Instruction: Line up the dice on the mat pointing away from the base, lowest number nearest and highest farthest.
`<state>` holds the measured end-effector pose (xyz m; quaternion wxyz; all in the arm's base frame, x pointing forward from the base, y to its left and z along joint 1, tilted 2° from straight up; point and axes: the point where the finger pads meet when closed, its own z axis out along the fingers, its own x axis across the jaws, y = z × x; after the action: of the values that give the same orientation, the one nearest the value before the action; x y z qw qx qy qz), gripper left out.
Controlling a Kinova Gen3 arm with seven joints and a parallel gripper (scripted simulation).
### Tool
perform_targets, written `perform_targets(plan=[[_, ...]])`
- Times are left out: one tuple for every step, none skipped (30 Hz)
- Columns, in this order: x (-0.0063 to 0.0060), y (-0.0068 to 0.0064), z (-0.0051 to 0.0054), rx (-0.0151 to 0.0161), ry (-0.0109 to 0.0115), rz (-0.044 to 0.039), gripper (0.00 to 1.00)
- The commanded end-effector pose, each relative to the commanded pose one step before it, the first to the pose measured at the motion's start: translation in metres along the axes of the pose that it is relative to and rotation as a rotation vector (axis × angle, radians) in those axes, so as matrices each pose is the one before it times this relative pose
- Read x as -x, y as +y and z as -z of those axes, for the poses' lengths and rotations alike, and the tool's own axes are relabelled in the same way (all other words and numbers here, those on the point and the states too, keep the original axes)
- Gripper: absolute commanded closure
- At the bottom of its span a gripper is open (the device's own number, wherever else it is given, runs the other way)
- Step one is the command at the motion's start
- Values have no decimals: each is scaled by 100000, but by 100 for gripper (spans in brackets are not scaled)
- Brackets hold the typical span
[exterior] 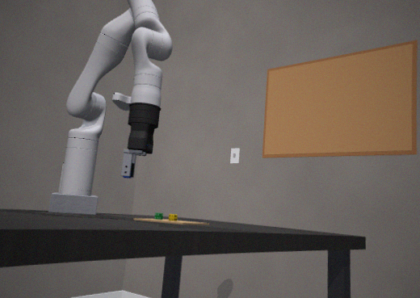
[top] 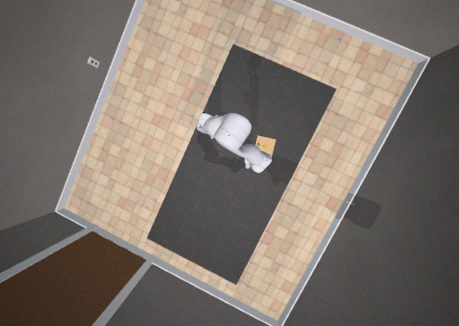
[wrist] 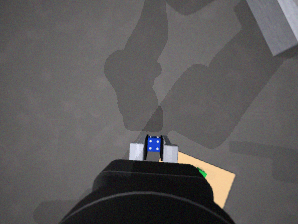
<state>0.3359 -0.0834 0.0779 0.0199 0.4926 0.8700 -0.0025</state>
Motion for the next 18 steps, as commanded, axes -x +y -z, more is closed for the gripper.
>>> perform_targets(plan=[[-402,1922,-98,-445,499,-5782,66],[-126,679,13,-29,16,-2377,66],[-168,727,16,-27,12,-2526,66],[-331,841,21,-12,12,-2269,66],[-323,827,22,-12,4,-2543,66],[-314,806,23,-11,-4,-2774,66],[-364,808,25,-3,-9,-2786,66],[-409,797,27,5,-14,-2764,66],[0,0,0,0,0,0,66],[0,0,0,0,0,0,66],[-256,701,25,-1,-26,-3223,66],[-679,805,34,36,-10,-2101,66],[-501,697,30,28,-21,-2499,66],[-511,646,30,34,-21,-2353,66],[-508,588,30,38,-20,-2183,66],[-493,526,29,40,-19,-1993,66],[-466,462,27,41,-17,-1787,66],[-428,397,24,40,-14,-1570,66]])
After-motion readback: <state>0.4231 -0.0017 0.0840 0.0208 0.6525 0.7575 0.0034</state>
